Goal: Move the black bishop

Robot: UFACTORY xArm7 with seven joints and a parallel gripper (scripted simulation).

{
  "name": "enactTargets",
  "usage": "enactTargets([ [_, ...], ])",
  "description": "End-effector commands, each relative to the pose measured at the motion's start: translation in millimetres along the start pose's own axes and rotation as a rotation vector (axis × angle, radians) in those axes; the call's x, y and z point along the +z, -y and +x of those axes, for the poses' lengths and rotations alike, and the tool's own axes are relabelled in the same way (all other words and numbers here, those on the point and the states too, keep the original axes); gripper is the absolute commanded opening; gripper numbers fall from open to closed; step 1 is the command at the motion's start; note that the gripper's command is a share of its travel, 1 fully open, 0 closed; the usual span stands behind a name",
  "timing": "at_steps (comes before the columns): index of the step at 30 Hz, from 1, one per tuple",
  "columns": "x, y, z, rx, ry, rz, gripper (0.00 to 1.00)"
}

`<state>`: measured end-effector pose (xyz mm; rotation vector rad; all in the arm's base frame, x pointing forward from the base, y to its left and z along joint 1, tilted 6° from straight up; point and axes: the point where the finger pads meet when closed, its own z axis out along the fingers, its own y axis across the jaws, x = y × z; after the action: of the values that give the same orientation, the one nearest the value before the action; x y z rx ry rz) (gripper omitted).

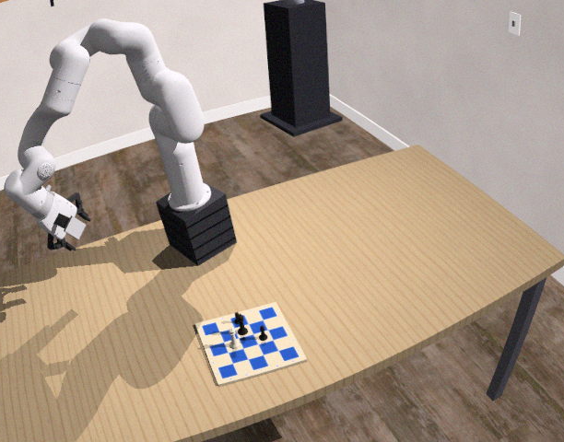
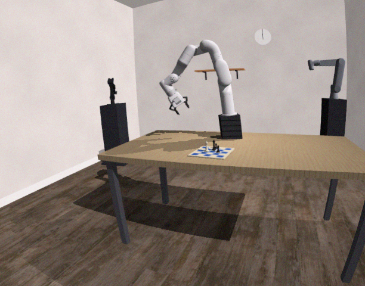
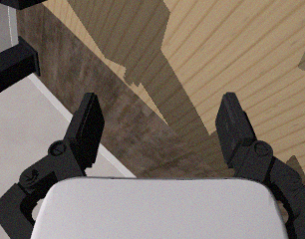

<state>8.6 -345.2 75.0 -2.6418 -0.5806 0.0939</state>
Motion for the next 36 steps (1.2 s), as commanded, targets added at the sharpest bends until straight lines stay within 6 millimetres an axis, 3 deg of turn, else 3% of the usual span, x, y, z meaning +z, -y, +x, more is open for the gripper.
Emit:
enactTargets([
  [1, -1, -1, 0, -0.002, 0.000, -0.002, 1.00],
  [5, 1, -17, 13, -0.057, -0.022, 0.028, 1.00],
  [8, 8, -47, 43, -0.166, -0.077, 0.083, 1.00],
  [9, 8, -47, 43, -0.166, -0.077, 0.083, 1.00],
  [10, 12, -59, 58, -0.216, -0.106, 0.106, 1.00],
  [11, 12, -59, 58, -0.216, -0.106, 0.106, 1.00],
  [12, 18, -72, 76, -0.272, -0.142, 0.131, 1.00],
  [13, 18, -72, 76, -0.272, -0.142, 0.131, 1.00],
  [14, 24, -85, 97, -0.333, -0.186, 0.156, 1.00],
  [16, 24, -85, 97, -0.333, -0.186, 0.156, 1.00],
  [17, 32, -98, 120, -0.398, -0.237, 0.181, 1.00],
  [18, 32, -98, 120, -0.398, -0.237, 0.181, 1.00],
  [19, 41, -110, 145, -0.465, -0.295, 0.206, 1.00],
  [21, 41, -110, 145, -0.465, -0.295, 0.206, 1.00],
  [22, 49, -120, 172, -0.534, -0.360, 0.228, 1.00],
  [24, 49, -120, 172, -0.534, -0.360, 0.228, 1.00],
  [25, 58, -128, 199, -0.601, -0.432, 0.247, 1.00],
  [27, 58, -128, 199, -0.601, -0.432, 0.247, 1.00],
  [28, 66, -135, 225, -0.666, -0.508, 0.263, 1.00],
  [30, 66, -135, 225, -0.666, -0.508, 0.263, 1.00],
  [31, 74, -140, 251, -0.727, -0.587, 0.275, 1.00],
  [33, 74, -140, 251, -0.727, -0.587, 0.275, 1.00],
  [34, 81, -143, 274, -0.783, -0.667, 0.283, 1.00],
  [36, 81, -143, 274, -0.783, -0.667, 0.283, 1.00],
])
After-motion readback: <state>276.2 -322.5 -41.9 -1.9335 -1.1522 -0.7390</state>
